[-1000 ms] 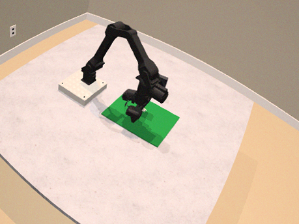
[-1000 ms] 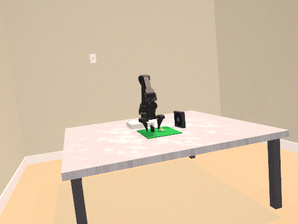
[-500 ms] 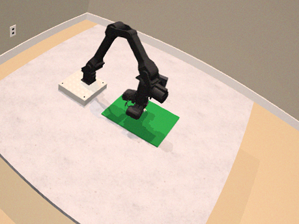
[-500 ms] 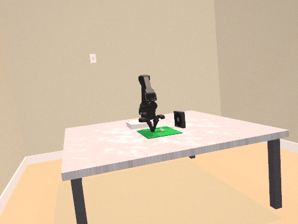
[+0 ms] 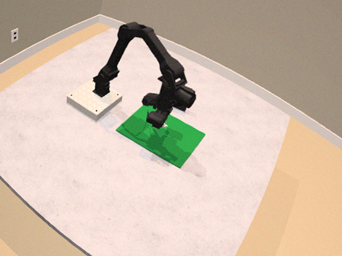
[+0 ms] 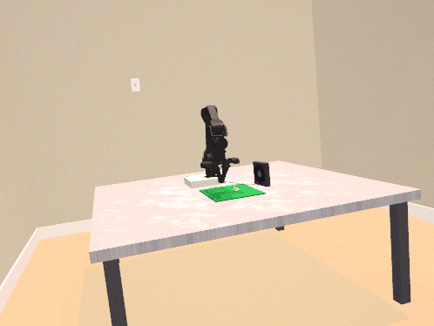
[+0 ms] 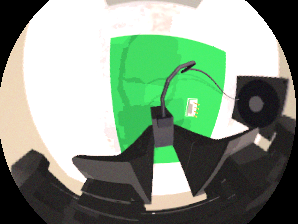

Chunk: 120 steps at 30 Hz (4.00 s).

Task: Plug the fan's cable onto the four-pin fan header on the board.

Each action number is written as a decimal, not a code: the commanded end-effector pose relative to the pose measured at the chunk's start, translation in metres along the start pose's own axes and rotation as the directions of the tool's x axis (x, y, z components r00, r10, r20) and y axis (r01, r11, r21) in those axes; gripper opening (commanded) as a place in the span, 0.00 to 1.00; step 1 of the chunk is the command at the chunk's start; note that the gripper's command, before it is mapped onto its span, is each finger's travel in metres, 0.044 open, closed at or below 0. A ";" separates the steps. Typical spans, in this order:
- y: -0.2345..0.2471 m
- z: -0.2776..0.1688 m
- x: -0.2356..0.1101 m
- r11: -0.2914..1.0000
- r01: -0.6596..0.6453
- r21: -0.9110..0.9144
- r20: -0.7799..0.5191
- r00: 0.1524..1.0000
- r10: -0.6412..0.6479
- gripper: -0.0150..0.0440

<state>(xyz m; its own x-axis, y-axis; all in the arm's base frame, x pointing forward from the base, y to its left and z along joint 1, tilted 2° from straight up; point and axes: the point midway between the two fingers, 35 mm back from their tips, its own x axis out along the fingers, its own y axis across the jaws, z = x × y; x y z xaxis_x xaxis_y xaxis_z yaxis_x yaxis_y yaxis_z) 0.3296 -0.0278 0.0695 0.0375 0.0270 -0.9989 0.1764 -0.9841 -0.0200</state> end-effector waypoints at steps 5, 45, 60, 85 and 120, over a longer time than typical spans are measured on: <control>-0.003 0.000 -0.003 0.992 0.009 -0.122 0.010 1.000 -0.008 0.25; -0.038 -0.003 -0.003 0.067 0.010 -0.998 0.009 1.000 -0.011 0.25; -0.050 -0.003 -0.003 -0.436 0.003 -0.900 0.009 1.000 -0.012 0.25; -0.071 -0.002 -0.003 -0.962 -0.011 -0.274 0.009 1.000 -0.014 0.25; -0.076 0.007 -0.004 -0.991 -0.013 -0.133 0.010 1.000 -0.014 0.25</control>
<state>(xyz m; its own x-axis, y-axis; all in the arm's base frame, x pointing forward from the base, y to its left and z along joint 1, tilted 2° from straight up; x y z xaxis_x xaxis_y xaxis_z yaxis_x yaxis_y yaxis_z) 0.3107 0.0456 0.0757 0.0291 0.0350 -0.9990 -0.0549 0.9979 0.0333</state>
